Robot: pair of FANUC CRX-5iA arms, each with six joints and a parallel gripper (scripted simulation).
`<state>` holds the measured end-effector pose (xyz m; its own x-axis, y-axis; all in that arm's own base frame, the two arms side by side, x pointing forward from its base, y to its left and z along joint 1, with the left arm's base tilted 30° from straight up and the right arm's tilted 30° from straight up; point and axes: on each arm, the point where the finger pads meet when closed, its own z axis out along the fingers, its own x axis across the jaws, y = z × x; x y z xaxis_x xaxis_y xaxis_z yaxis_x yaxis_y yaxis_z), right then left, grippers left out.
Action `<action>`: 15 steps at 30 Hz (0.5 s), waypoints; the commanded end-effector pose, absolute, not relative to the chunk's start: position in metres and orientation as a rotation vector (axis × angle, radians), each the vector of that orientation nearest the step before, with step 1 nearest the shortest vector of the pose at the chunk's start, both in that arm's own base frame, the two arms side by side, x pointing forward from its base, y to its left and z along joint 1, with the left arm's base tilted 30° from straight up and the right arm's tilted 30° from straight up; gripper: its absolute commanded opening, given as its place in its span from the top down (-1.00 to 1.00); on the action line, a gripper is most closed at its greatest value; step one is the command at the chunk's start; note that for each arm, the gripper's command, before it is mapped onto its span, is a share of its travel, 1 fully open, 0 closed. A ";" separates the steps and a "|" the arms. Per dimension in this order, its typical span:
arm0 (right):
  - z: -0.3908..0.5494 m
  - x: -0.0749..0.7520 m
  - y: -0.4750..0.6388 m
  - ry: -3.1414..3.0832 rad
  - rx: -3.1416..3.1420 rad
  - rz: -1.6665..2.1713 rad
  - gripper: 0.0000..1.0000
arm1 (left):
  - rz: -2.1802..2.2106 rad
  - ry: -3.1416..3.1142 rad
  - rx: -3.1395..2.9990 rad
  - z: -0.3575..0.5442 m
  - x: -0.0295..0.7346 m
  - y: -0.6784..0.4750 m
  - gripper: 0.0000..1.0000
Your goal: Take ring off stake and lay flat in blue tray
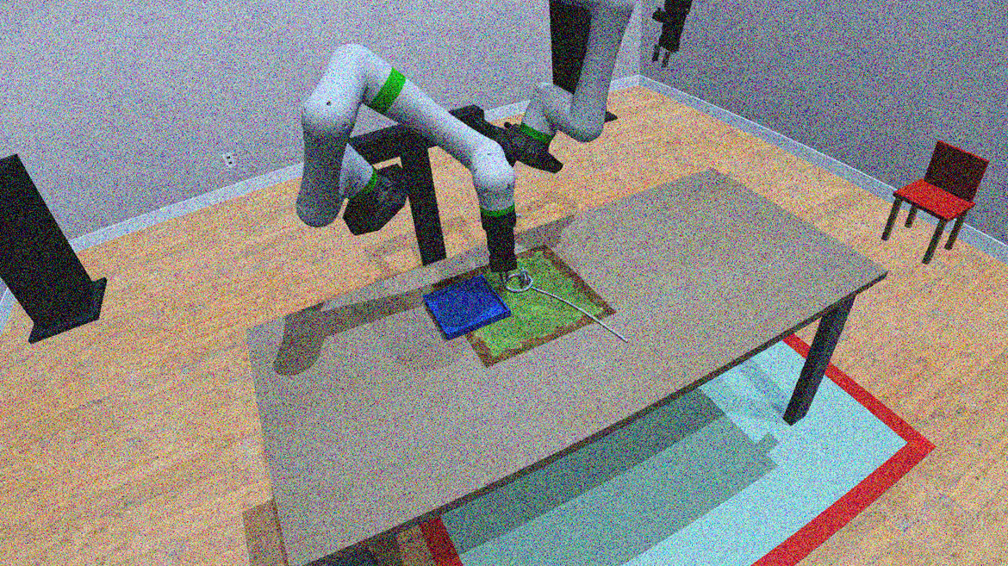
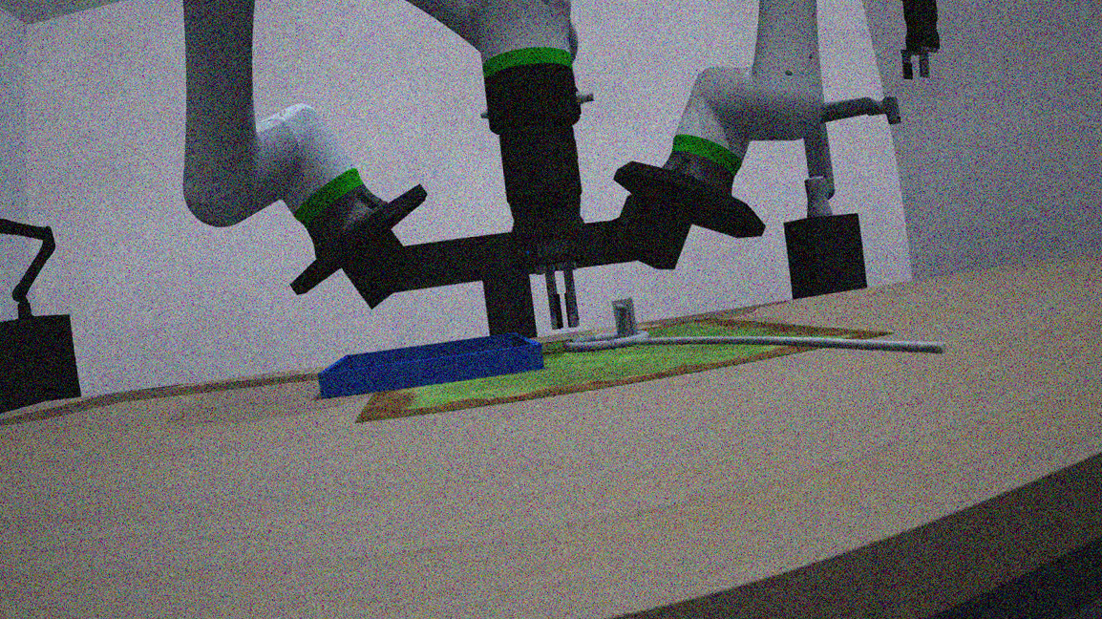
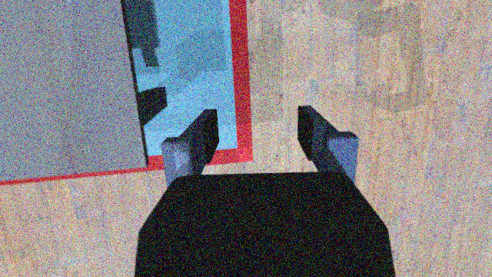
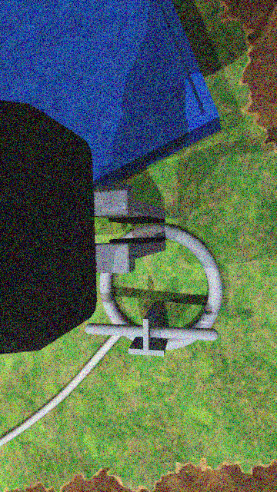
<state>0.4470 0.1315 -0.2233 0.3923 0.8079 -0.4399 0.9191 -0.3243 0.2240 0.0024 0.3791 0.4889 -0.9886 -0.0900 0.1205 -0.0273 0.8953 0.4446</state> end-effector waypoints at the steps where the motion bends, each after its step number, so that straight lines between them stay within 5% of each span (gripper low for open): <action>1: -0.225 0.448 0.131 1.484 2.220 -0.341 0.35 | -0.686 -2.923 0.091 0.490 0.003 0.379 -1.00; 15: -0.230 0.448 0.129 1.484 2.221 -0.341 0.35 | -0.686 -2.923 0.091 0.490 0.003 0.379 -1.00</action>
